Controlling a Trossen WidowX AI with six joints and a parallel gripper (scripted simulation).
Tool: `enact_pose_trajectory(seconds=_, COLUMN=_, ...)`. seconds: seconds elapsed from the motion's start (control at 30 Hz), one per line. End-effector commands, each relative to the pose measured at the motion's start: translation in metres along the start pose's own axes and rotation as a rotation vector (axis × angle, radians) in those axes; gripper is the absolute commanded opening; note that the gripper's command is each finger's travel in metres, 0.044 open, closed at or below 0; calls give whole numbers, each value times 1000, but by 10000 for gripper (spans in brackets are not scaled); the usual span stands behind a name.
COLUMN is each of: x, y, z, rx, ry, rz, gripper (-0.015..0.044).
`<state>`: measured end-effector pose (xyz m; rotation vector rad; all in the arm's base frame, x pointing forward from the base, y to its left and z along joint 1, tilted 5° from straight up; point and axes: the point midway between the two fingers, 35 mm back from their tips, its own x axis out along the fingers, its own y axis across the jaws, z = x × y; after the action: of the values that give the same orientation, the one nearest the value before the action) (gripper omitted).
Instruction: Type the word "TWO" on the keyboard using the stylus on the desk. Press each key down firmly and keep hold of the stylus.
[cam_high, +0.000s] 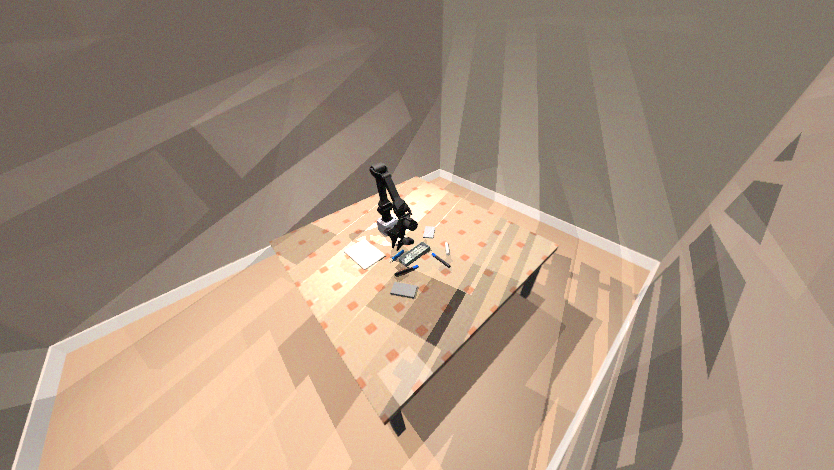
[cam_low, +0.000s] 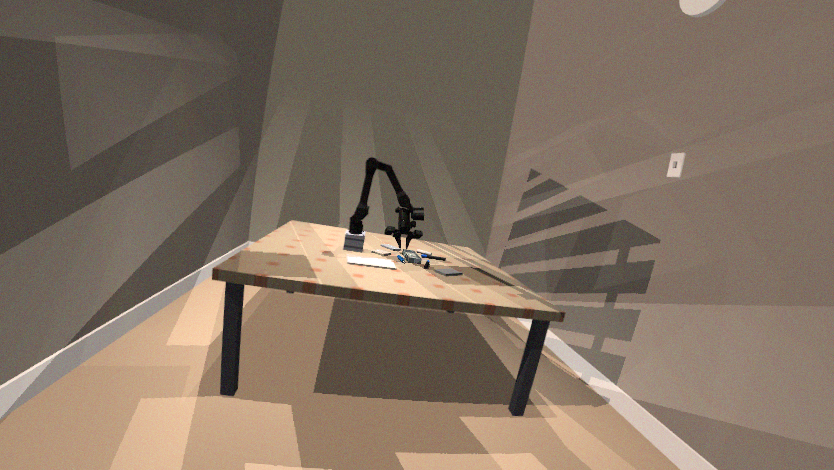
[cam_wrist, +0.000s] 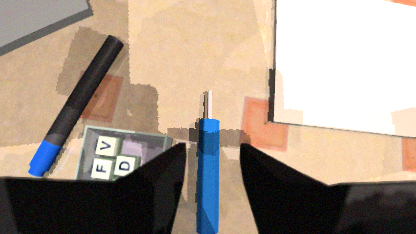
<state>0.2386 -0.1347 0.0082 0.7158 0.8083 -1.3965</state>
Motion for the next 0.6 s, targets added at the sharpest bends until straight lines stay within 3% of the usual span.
enact_pose_trajectory(seconds=0.0, x=3, y=-1, z=-1, rx=6, ry=-3, rz=-2, gripper=150)
enact_pose_trajectory(seconds=0.57, x=17, y=0, z=-9, rx=6, ry=-4, rz=-3, gripper=150)
